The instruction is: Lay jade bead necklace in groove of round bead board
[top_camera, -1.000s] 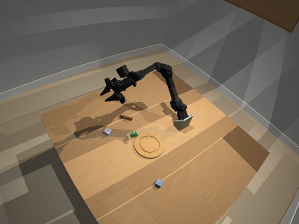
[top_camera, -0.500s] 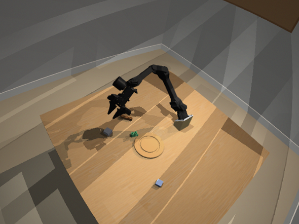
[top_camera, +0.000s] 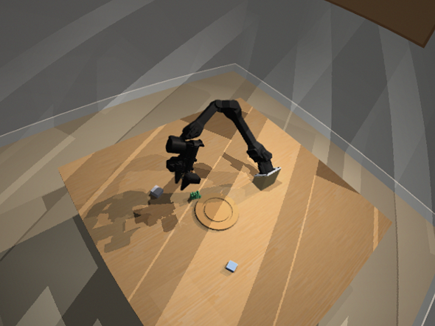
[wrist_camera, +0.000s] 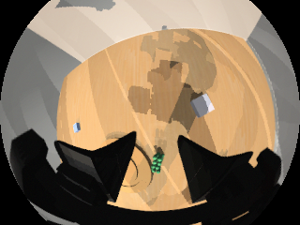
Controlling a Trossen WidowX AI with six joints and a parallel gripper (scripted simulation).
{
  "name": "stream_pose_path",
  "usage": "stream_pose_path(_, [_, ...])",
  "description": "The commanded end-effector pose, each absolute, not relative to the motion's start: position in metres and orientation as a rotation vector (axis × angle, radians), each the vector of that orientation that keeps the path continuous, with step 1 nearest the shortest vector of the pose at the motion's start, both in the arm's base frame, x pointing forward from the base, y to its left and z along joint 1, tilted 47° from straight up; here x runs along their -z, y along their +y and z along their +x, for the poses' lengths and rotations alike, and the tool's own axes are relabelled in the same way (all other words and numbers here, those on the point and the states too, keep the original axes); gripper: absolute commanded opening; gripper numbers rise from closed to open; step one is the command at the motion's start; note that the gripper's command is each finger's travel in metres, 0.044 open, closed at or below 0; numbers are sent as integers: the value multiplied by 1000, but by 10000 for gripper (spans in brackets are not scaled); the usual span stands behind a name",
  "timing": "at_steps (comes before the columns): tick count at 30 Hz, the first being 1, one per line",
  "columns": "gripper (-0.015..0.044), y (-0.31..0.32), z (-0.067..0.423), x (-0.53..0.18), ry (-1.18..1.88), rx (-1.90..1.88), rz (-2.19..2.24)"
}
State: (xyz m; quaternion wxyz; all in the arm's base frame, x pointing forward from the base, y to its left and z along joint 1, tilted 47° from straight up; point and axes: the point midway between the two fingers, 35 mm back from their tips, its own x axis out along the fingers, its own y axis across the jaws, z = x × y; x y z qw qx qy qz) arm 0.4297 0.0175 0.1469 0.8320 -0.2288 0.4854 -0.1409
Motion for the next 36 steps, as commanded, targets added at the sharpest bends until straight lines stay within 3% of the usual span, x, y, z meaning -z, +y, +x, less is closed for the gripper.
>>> stream_pose_path(1, [250, 11, 414, -126, 1125, 421, -459])
stream_pose_path(11, [250, -7, 373, -94, 1273, 729, -478])
stream_pose_path(36, [250, -20, 377, -82, 1270, 731, -472])
